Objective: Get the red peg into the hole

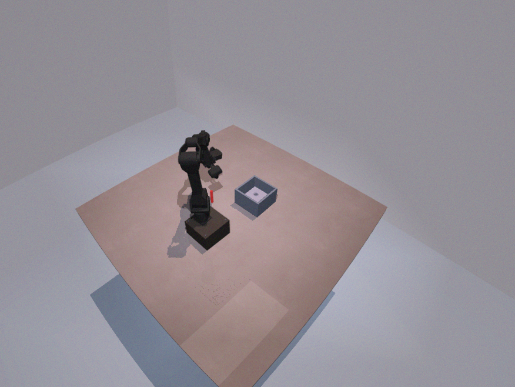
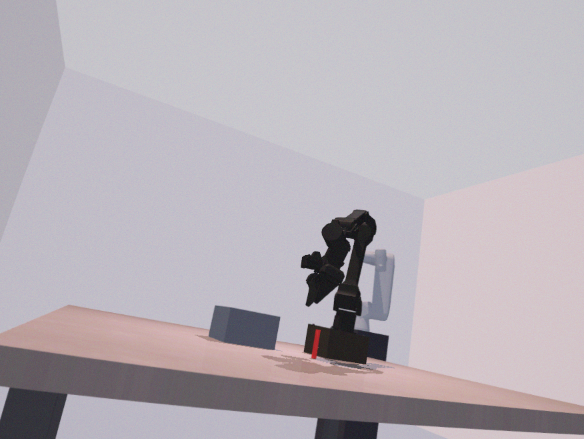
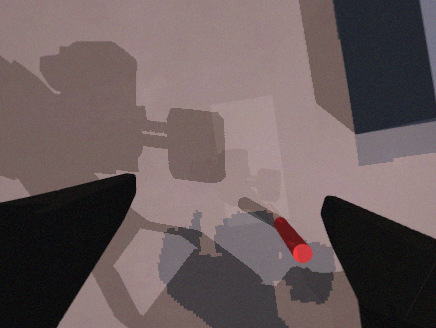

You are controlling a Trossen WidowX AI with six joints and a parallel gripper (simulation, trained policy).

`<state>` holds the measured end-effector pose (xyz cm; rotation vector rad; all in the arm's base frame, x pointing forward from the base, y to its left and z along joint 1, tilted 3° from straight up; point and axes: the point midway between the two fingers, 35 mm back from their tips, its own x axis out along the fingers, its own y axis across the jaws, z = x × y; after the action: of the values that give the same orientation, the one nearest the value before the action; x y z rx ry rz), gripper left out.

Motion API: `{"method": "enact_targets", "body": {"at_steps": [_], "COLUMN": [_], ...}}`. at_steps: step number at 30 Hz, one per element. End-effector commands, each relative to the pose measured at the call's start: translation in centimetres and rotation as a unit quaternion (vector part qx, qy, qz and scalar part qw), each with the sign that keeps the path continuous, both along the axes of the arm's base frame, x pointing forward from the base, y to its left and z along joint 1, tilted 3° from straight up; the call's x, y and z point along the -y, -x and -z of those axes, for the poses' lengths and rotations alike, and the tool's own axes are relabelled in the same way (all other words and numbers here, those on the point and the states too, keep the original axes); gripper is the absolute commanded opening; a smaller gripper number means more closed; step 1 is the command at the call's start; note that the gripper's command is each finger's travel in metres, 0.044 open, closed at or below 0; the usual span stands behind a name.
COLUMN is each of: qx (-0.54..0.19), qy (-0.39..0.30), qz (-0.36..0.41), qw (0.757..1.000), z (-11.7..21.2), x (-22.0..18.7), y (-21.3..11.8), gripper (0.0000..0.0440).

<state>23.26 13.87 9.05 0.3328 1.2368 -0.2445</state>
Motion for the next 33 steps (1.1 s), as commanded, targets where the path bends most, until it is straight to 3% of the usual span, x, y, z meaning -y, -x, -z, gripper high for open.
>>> {"method": "enact_targets", "body": {"at_steps": [1,13,28,30,33], "qx": [-0.044,-0.112,-0.102,-0.1,-0.102], "qy": [0.017,0.047,0.021,0.017,0.013], "qz": [0.053,0.172,0.244,0.25,0.26], "qw": [0.997,0.978,0.964,0.963,0.96], "z": [1.4,4.9,10.6,11.1,11.9], "x": [1.5,3.9,4.0,3.9,3.9], "y": [1.5,4.0,4.7,4.8,5.1], "gripper": [0.044,0.043,0.0428,0.042,0.0372]}}
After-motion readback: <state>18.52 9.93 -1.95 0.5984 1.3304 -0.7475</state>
